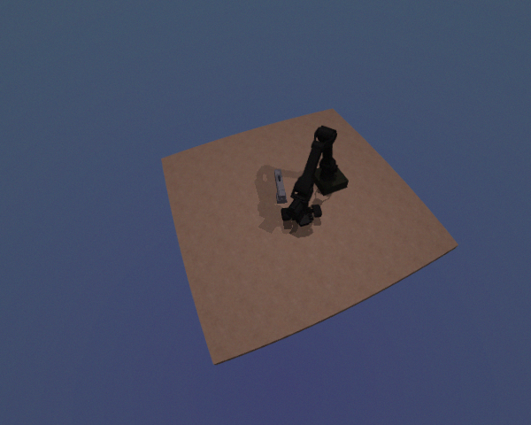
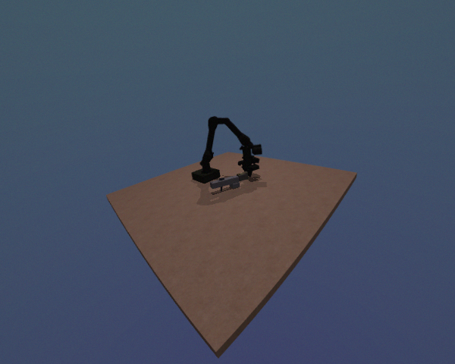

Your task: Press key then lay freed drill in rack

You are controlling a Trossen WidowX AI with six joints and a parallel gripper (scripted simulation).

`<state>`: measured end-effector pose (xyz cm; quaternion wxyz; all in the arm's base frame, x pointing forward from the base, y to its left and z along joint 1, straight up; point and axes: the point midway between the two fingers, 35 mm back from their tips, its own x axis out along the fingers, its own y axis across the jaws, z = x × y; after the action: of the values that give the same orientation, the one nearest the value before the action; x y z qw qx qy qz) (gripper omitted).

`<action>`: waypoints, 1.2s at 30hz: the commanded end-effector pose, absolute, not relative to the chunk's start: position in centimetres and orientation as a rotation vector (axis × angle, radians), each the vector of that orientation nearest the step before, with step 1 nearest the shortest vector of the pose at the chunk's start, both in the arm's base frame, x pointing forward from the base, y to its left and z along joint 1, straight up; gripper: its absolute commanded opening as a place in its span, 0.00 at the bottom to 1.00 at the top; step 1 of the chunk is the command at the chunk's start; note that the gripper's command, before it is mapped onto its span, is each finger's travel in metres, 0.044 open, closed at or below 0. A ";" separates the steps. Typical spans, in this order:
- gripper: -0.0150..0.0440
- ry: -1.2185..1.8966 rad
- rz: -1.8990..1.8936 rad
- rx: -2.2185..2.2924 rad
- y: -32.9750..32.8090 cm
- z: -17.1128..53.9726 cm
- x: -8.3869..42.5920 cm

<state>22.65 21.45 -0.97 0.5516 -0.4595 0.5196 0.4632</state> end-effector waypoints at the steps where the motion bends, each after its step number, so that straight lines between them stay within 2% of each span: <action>1: 0.61 1.235 1.099 -1.087 21.4 -1.0 22.5; 10: 1.00 1.237 1.098 -1.088 21.4 -0.7 22.5; 26: 1.00 1.254 1.092 -1.095 21.3 6.8 22.4; 29: 1.00 1.254 1.095 -1.087 21.3 6.4 22.4; 36: 1.00 1.077 0.948 -0.789 21.6 12.3 27.0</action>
<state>25.04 21.51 9.28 0.6278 -0.3936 0.5092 0.4377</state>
